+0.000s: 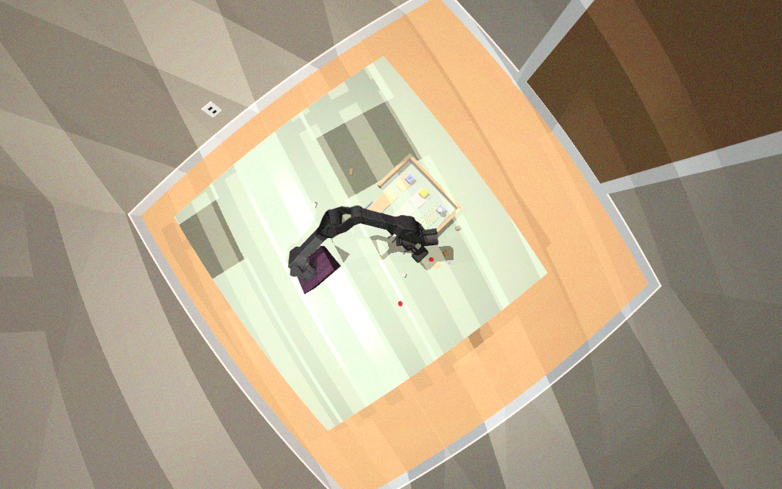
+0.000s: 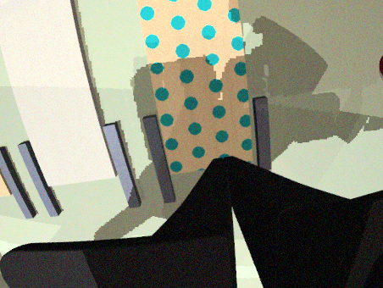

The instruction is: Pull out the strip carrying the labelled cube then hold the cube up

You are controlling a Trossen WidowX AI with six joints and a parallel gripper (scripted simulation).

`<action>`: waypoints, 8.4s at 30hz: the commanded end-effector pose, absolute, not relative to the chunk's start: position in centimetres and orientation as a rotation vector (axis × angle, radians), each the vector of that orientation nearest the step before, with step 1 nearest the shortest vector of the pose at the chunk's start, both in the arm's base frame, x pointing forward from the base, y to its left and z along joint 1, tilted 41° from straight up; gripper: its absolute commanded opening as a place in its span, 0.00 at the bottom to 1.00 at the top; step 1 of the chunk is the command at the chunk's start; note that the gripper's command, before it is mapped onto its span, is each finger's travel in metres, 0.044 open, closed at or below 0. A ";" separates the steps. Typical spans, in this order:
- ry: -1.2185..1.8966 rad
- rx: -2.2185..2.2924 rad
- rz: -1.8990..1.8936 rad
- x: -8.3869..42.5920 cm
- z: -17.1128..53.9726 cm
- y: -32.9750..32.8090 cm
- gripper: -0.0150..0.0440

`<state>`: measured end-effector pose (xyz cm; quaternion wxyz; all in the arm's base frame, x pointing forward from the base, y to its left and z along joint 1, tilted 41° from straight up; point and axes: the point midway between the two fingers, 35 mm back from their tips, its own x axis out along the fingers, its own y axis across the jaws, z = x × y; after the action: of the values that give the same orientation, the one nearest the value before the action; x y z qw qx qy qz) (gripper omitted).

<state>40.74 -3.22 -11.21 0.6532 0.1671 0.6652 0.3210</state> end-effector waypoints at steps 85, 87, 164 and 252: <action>1.507 0.389 0.726 38.5 -15.3 0.0 0.25; 1.508 0.389 0.726 38.2 -15.3 -0.1 0.25; 1.514 0.390 0.723 26.4 -16.4 -2.6 0.25; 1.447 0.281 0.824 42.3 -11.1 -4.0 1.00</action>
<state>41.42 -4.04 -11.34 0.6636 0.1210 0.6408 0.3665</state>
